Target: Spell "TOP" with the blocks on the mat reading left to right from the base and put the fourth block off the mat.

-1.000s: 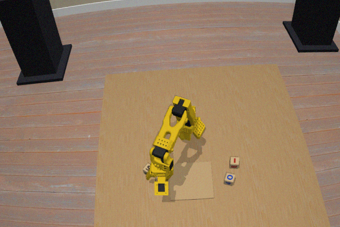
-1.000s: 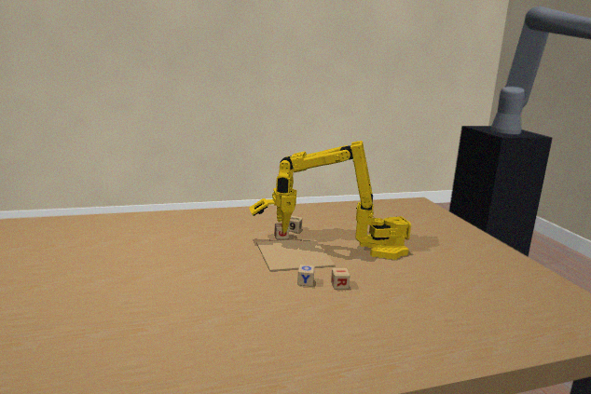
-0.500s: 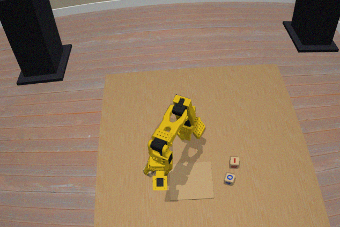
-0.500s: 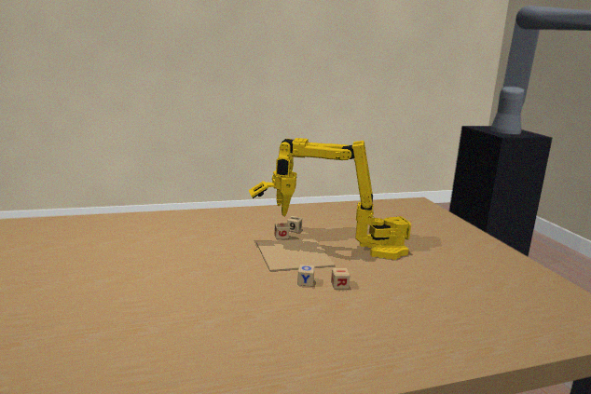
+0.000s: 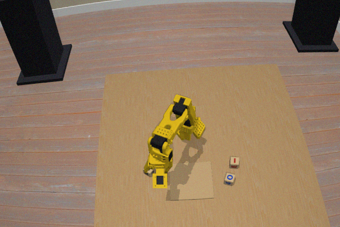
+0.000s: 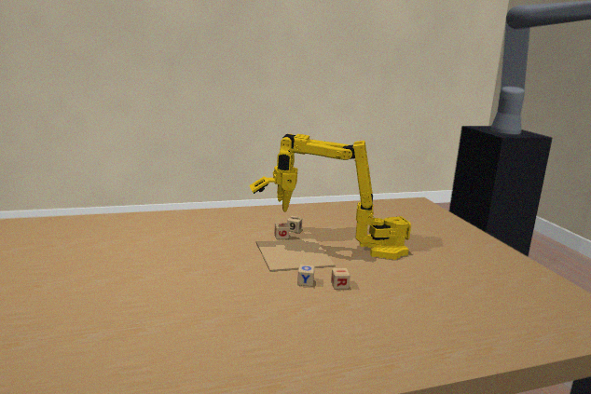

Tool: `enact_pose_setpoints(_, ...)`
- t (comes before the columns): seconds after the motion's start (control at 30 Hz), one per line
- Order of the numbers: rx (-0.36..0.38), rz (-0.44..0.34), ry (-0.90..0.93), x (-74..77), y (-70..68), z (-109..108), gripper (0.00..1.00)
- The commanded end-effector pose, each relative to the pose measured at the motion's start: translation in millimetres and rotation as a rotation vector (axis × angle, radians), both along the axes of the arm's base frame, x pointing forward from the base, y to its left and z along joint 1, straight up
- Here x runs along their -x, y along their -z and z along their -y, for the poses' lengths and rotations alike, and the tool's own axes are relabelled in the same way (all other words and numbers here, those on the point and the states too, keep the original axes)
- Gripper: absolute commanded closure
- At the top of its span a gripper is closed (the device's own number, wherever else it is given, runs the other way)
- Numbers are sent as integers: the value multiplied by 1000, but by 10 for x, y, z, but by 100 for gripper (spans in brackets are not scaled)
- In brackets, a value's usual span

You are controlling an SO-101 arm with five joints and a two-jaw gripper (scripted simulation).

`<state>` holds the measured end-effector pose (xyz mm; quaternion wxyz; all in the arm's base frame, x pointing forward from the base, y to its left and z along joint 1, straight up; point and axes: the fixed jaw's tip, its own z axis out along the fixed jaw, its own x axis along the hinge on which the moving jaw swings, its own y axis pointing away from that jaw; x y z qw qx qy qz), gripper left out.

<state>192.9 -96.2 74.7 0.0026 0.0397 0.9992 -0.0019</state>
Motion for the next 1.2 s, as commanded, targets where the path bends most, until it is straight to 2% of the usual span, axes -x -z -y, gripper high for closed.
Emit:
enact_pose_setpoints(0.0, 48, 92, 10, -67, -190, 48, 64)
enact_pose_setpoints(0.37, 49, 93, 10, -67, -193, 48, 64)
enact_pose_setpoints(0.5, 62, 118, 10, -73, -246, 51, 64)
enact_pose_setpoints(0.63, 98, 185, 10, -81, -394, 55, 64)
enact_pose_setpoints(0.8, 167, 312, 10, -69, -676, 49, 65)
enact_pose_setpoints(0.87, 167, 312, 10, -69, -676, 49, 65)
enact_pose_setpoints(1.03, 236, 440, 10, -22, -953, 23, 65)
enact_pose_setpoints(1.17, 272, 507, 10, 17, -1094, 2, 65)
